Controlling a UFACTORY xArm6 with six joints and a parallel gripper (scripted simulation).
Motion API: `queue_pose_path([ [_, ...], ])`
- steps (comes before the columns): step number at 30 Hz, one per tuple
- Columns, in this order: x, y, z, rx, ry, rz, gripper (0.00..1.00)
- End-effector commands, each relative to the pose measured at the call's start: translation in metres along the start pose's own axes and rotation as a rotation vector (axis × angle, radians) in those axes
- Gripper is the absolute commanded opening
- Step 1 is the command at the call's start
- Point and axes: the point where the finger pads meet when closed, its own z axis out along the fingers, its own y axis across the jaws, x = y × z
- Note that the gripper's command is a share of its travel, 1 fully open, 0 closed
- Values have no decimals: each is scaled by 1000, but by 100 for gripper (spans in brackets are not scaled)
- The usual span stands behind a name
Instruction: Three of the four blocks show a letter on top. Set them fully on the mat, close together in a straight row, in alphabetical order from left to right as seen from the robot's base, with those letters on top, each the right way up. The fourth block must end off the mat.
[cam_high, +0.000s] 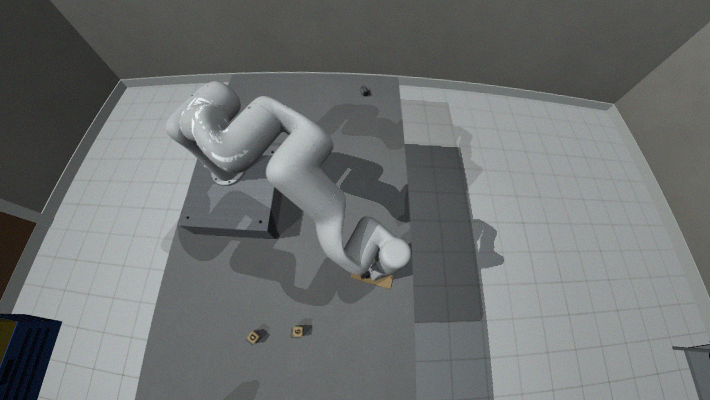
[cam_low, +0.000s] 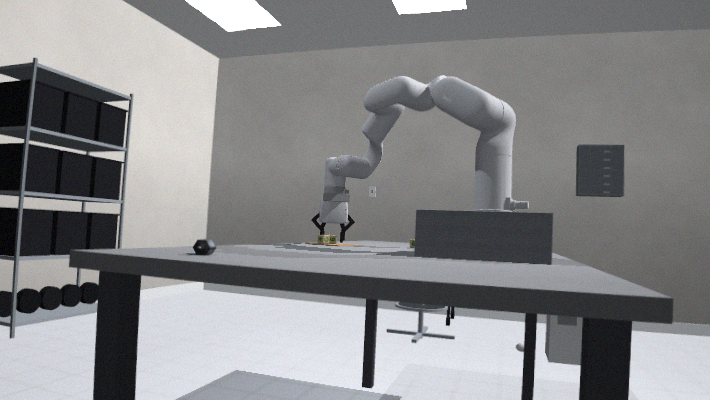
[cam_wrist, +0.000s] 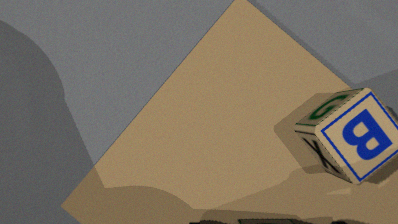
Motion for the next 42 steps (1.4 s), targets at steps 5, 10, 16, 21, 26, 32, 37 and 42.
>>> queue_pose_path([
  [5,-2,1,-2,-3,-4,0,48],
  [10,-2,1,-2,-3,-4,0,48],
  [16,-2,1,-2,-3,-4,0,48],
  [21,-2,1,-2,-3,-4,0,28],
  [26,-2,1,-2,-3,-4,0,28],
  [32,-2,1,-2,-3,-4,0,28],
  [37,-2,1,-2,-3,-4,0,28],
  [42,-2,1,-2,-3,-4,0,28],
])
